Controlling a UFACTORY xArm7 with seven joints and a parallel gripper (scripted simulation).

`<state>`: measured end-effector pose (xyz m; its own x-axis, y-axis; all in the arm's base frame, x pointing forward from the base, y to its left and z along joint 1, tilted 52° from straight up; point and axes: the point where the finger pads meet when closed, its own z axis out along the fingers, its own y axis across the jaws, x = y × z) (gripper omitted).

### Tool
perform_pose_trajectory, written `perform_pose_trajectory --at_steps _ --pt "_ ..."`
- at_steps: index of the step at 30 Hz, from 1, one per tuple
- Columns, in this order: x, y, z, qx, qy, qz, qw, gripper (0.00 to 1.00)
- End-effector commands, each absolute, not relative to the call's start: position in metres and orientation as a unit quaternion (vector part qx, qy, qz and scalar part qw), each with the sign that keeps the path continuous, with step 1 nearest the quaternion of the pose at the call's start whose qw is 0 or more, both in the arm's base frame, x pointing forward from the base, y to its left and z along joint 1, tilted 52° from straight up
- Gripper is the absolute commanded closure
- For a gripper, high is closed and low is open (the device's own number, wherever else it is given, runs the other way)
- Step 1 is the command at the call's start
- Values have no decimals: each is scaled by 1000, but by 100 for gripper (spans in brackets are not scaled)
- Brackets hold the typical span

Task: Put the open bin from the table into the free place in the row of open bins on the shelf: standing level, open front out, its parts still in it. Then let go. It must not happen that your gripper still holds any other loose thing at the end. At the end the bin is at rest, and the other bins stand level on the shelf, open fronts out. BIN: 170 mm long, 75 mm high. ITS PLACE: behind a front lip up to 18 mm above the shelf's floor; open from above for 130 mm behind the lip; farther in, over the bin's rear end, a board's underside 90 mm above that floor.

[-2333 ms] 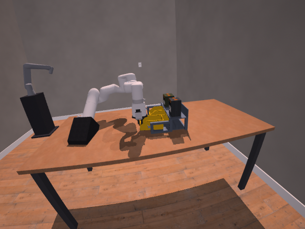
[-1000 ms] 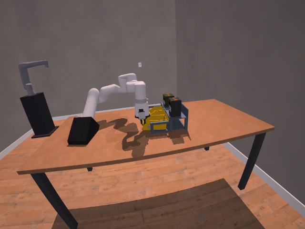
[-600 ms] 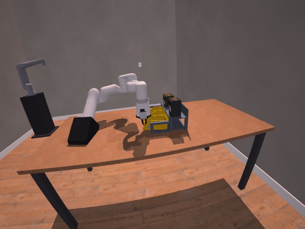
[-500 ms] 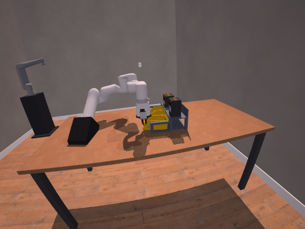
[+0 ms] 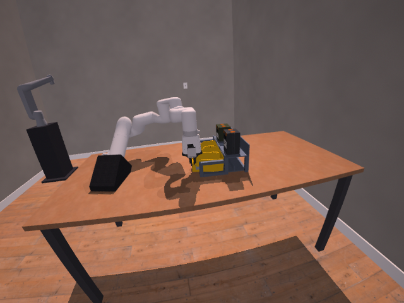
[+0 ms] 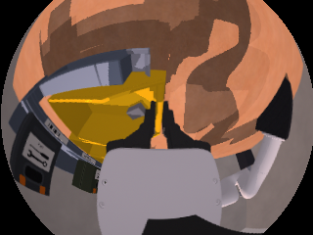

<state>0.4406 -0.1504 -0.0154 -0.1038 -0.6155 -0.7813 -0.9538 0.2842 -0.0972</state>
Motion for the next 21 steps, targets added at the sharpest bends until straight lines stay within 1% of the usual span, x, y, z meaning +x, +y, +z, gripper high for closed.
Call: perform_pose_trajectory --at_steps 1,21 --pt "442 -154 -14 -554 709 223 375 100" --pt "457 -158 -13 -554 709 223 375 100"
